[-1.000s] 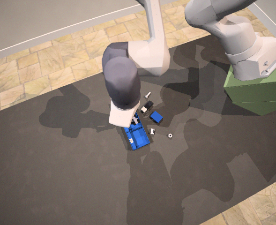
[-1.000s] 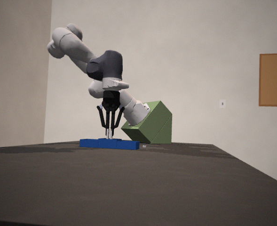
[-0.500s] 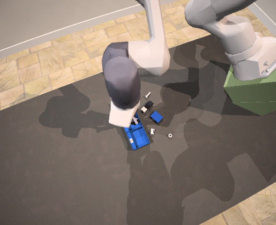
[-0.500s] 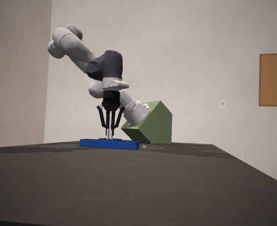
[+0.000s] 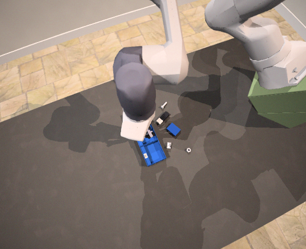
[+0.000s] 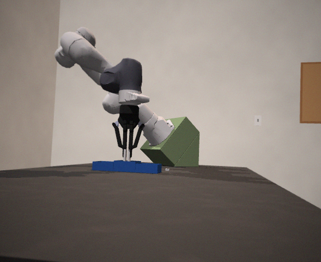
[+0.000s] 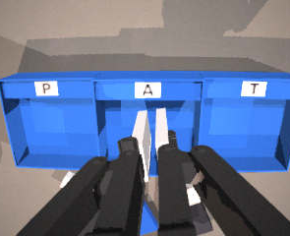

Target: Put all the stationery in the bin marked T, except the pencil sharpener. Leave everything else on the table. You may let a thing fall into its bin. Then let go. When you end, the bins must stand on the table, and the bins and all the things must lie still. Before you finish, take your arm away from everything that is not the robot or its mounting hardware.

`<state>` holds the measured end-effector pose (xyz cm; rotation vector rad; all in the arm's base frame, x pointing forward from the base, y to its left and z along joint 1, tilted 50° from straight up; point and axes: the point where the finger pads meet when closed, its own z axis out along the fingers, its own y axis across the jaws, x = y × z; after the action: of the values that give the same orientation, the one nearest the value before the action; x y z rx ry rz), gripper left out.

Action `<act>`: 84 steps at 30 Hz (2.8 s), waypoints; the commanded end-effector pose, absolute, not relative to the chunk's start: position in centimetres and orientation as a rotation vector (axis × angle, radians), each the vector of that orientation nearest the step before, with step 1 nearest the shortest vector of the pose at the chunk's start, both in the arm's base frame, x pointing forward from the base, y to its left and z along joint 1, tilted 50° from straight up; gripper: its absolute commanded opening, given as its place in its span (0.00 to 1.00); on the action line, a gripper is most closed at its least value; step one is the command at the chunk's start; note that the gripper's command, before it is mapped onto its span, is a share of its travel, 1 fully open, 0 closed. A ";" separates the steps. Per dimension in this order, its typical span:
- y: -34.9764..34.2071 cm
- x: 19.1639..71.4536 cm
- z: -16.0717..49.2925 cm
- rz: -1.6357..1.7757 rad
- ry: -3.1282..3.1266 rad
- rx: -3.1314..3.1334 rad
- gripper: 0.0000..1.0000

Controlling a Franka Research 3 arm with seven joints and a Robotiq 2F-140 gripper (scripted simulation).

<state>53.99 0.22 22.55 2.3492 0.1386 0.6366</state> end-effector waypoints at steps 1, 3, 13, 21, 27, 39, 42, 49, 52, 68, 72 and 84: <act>0.1 54.1 22.6 0.642 0.131 2.350 0.05; 0.1 54.1 22.6 0.642 0.131 2.350 0.05; 0.1 54.1 22.6 0.642 0.131 2.350 0.05; 0.6 53.7 23.1 0.642 0.131 2.350 0.05; 0.9 53.5 23.5 0.642 0.131 2.350 0.05; 1.9 52.7 24.5 0.642 0.131 2.350 0.05; 2.1 52.5 24.7 0.642 0.131 2.350 0.05; 3.2 51.6 26.0 0.642 0.131 2.350 0.05; 3.2 51.6 26.0 0.642 0.131 2.350 0.05; 7.2 52.6 23.1 0.642 0.131 2.350 0.05; 8.8 53.0 21.9 0.642 0.131 2.350 0.05; 9.8 53.3 21.1 0.642 0.131 2.350 0.05</act>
<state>53.30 9.51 21.10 2.3415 0.1588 0.6266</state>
